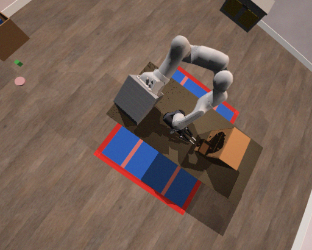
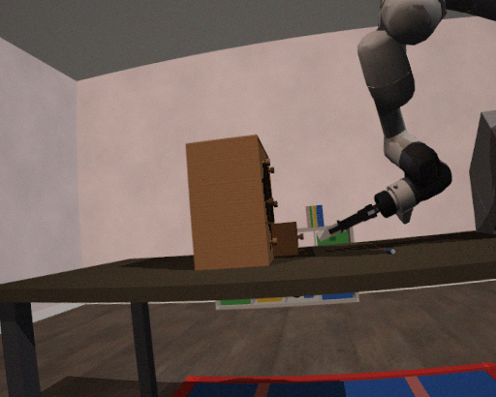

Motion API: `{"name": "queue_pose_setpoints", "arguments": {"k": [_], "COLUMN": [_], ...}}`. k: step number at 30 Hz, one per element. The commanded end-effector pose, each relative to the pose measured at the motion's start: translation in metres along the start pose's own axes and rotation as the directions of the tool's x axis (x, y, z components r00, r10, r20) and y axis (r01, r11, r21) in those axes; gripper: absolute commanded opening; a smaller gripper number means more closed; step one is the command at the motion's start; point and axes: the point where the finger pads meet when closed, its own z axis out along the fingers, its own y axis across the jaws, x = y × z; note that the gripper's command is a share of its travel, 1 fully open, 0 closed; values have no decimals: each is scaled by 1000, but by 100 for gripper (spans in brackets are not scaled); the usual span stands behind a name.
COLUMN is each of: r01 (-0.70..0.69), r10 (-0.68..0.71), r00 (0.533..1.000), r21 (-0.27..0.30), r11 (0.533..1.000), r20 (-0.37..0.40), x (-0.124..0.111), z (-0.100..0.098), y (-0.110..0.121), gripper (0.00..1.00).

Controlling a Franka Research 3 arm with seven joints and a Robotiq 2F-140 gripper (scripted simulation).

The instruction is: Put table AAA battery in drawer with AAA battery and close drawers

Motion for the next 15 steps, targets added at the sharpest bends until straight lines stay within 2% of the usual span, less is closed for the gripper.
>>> {"name": "queue_pose_setpoints", "arguments": {"k": [1,6,12,15], "r01": [15,15,15,15], "r10": [-15,-15,-15,-15], "r00": [1000,1000,1000,1000], "r21": [-14,-14,-14,-14], "r11": [1000,1000,1000,1000], "r20": [11,11,11,11], "x": [-4,-18,-63,-79], "z": [0,-16,-63,-80], "y": [4,4,4,4], "gripper": [20,20,20,20]}}
